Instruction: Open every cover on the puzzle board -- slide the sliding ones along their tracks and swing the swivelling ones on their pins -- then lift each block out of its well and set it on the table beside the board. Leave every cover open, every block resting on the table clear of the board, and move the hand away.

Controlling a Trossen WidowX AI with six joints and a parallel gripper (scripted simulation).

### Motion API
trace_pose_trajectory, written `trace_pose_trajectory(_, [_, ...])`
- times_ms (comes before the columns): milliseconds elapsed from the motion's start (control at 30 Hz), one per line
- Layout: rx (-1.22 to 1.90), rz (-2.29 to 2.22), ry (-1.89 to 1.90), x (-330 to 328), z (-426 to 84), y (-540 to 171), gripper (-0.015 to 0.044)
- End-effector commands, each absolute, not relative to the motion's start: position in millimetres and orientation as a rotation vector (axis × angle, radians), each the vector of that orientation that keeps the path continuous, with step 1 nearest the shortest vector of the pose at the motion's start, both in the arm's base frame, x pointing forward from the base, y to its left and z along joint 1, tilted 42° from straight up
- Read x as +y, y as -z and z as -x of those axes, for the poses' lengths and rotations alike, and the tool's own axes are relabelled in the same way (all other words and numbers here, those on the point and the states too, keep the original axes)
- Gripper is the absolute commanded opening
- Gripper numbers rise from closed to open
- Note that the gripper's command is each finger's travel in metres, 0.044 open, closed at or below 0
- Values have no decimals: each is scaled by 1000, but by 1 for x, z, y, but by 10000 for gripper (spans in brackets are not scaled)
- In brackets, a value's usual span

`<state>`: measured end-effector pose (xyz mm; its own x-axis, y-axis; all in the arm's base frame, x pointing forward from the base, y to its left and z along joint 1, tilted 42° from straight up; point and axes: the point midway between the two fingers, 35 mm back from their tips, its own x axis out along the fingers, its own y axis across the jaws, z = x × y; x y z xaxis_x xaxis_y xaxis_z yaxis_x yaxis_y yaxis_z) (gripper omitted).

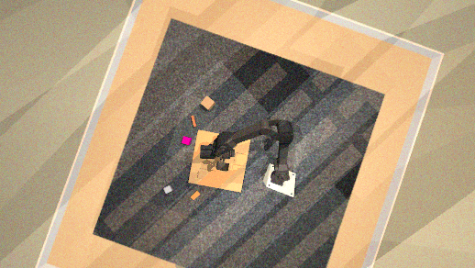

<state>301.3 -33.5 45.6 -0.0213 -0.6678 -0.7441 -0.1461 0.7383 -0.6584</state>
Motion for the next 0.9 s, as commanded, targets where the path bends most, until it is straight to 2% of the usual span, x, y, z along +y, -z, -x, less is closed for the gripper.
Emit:
trace_pose_trajectory(0, [1561, 678, 479, -34, -301, -46, 0])
trace_pose_trajectory(867, [1561, 678, 478, -51, -302, -28, 0])
